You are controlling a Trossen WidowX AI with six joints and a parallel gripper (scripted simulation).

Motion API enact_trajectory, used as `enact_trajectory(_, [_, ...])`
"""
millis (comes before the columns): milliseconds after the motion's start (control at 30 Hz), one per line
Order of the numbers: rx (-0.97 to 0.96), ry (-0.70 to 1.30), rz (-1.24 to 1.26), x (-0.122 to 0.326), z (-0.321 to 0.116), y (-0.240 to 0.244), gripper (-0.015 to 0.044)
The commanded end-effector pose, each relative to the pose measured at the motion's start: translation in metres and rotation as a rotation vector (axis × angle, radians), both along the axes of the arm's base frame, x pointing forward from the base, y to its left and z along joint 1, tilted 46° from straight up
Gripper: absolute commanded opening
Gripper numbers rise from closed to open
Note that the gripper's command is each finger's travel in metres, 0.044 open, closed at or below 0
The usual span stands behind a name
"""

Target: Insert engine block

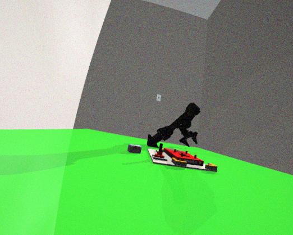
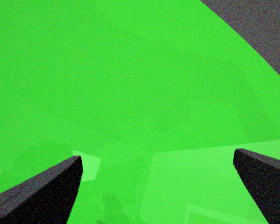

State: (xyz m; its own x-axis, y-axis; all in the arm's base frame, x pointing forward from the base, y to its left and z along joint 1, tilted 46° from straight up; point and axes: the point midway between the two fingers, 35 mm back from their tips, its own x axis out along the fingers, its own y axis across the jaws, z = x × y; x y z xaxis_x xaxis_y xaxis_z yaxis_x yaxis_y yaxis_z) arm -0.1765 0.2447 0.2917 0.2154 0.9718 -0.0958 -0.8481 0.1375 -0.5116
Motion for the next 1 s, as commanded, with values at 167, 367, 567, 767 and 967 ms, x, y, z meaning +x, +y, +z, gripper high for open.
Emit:
enact_trajectory(167, [-0.022,0.264,0.025,-0.006,0.008,0.007,0.0440])
enact_trajectory(367, [-0.051,0.431,0.024,-0.008,0.011,0.009,0.0440])
enact_trajectory(567, [-0.082,0.602,0.005,-0.008,0.014,0.011,0.0440])
enact_trajectory(767, [-0.118,0.774,-0.030,-0.007,0.017,0.010,0.0440])
enact_trajectory(967, [-0.155,0.945,-0.084,-0.004,0.019,0.009,0.0440])
